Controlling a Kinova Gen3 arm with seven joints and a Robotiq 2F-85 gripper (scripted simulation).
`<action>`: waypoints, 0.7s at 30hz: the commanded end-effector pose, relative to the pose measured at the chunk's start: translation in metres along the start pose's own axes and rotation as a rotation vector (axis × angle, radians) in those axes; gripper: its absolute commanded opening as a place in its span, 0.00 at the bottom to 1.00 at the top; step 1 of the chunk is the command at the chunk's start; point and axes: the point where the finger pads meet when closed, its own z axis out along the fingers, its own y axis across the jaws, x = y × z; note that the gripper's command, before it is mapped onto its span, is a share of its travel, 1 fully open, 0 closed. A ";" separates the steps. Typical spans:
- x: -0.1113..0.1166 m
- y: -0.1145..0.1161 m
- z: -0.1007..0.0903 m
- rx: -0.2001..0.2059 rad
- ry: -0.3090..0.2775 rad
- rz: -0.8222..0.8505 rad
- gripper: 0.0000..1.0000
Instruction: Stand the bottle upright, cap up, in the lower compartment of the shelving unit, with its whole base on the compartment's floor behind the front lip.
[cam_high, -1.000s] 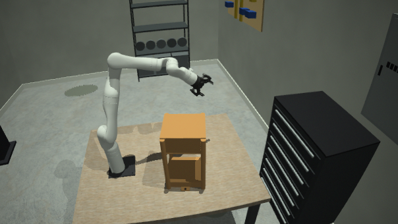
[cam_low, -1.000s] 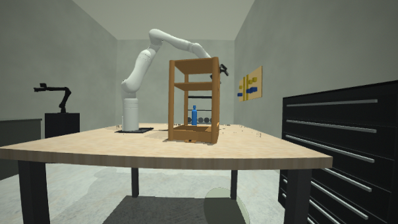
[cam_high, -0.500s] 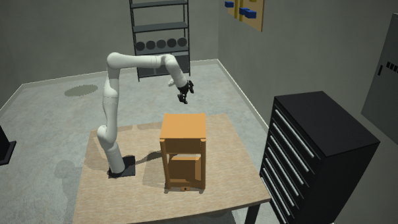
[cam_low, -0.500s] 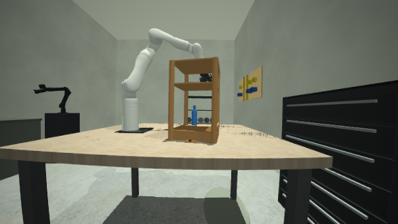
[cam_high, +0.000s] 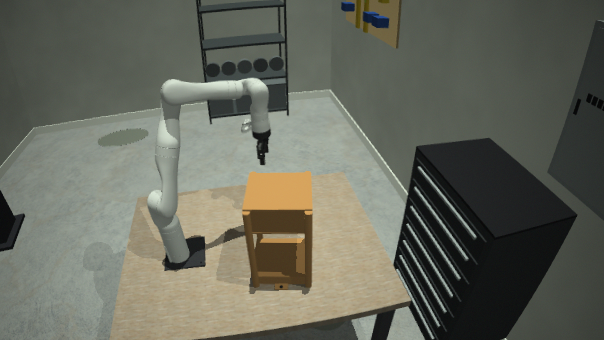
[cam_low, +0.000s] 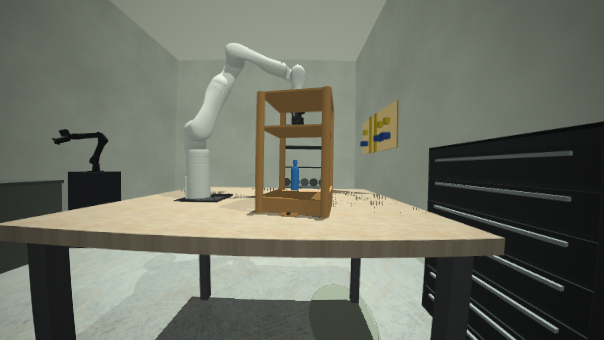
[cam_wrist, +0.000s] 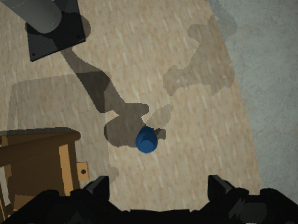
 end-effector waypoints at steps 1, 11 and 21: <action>0.006 -0.004 -0.002 0.021 0.014 -0.031 1.00; 0.012 -0.011 -0.004 0.047 0.033 -0.066 1.00; 0.012 -0.011 -0.004 0.047 0.033 -0.066 1.00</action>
